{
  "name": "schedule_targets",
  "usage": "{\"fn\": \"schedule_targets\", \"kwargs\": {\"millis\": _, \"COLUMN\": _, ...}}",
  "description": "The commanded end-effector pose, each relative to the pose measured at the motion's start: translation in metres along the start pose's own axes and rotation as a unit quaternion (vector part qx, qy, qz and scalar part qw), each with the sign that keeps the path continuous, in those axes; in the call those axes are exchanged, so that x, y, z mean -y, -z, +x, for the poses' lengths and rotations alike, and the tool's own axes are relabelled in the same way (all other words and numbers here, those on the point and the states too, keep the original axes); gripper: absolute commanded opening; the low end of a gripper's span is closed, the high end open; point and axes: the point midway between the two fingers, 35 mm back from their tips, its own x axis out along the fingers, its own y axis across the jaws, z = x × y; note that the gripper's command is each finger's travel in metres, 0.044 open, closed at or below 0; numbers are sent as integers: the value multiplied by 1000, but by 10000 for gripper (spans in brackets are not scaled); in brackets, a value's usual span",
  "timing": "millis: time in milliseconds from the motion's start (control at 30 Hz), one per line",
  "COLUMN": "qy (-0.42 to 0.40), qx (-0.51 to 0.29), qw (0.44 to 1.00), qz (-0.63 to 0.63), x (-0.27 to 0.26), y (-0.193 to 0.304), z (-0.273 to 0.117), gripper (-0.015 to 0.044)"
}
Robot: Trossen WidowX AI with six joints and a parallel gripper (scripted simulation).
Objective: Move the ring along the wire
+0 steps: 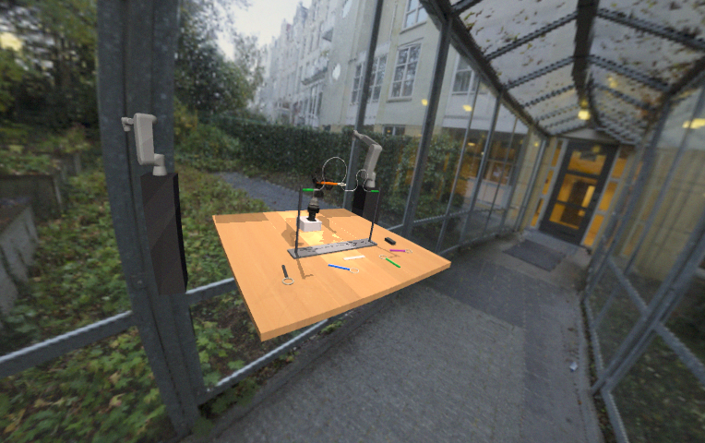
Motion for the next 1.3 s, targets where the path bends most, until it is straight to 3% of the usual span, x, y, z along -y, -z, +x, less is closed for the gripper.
{"fn": "schedule_targets", "kwargs": {"millis": 0, "qy": -22, "qx": -7, "qw": 999, "qz": 42, "x": -14, "y": 0, "z": -4, "gripper": -150}}
{"fn": "schedule_targets", "kwargs": {"millis": 633, "qy": -137, "qx": -33, "qw": 959, "qz": 245, "x": -80, "y": -21, "z": -24, "gripper": -150}}
{"fn": "schedule_targets", "kwargs": {"millis": 1267, "qy": -244, "qx": -57, "qw": 867, "qz": 432, "x": -126, "y": -66, "z": -55, "gripper": -150}}
